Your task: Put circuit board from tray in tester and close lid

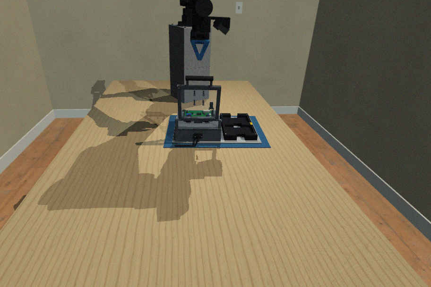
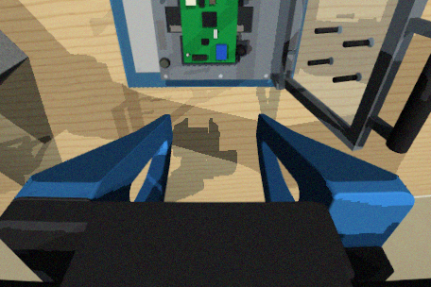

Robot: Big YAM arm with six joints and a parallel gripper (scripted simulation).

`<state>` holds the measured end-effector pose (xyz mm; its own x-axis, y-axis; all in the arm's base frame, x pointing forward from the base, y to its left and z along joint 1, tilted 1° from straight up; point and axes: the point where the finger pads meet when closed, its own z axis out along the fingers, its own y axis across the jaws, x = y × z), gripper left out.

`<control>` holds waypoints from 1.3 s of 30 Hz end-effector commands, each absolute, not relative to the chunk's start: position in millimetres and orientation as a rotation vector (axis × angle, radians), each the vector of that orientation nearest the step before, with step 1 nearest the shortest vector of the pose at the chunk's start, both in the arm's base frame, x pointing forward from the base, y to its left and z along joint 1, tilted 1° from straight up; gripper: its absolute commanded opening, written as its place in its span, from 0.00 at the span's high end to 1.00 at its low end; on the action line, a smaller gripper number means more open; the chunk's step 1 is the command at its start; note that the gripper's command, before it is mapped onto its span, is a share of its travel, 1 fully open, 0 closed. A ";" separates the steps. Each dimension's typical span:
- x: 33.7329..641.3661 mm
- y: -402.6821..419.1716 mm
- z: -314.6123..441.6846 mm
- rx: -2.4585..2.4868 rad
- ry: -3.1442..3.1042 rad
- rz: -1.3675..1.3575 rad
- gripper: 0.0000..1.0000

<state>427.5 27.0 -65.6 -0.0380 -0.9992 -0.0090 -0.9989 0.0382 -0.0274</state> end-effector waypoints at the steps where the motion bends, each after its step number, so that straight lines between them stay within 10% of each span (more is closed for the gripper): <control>1: 424.3 24.7 -67.8 -2.172 2.250 0.005 0.52; 39: 420.0 24.5 -70.9 -2.177 2.256 0.015 0.52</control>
<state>427.6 27.0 -65.5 -0.0380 -0.9992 -0.0091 -0.9989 0.0382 -0.0277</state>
